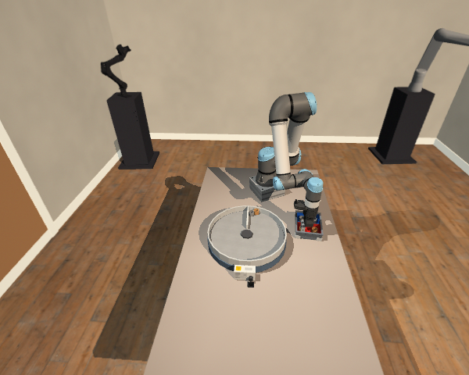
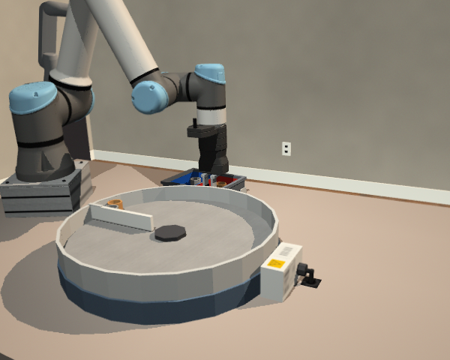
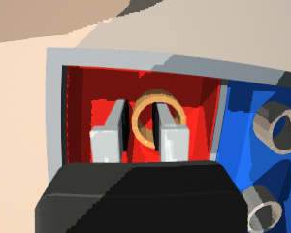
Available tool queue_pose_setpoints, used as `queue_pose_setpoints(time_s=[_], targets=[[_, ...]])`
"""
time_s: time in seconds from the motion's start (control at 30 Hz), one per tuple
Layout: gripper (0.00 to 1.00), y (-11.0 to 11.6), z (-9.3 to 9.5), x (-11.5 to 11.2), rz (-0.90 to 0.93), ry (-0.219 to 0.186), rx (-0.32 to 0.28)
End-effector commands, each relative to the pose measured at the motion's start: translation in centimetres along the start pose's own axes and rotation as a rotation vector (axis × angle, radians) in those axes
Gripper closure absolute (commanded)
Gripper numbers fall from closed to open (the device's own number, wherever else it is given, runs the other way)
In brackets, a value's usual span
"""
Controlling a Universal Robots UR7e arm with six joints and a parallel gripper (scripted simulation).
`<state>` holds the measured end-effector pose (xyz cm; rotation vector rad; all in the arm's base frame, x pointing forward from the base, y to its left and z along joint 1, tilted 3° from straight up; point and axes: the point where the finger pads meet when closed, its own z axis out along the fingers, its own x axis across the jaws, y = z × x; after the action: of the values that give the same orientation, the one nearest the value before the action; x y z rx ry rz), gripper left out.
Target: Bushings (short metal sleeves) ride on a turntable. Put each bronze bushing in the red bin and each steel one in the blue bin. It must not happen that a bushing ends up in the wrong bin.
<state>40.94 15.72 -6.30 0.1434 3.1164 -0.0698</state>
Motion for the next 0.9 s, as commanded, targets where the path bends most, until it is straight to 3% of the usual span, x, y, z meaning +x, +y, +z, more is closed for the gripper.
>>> queue_pose_setpoints(time_s=[0.0,0.87], targets=[[0.58,0.02,-0.26,-0.07,0.0,-0.001,0.0],[0.58,0.02,-0.96,-0.08,0.0,-0.001,0.0]])
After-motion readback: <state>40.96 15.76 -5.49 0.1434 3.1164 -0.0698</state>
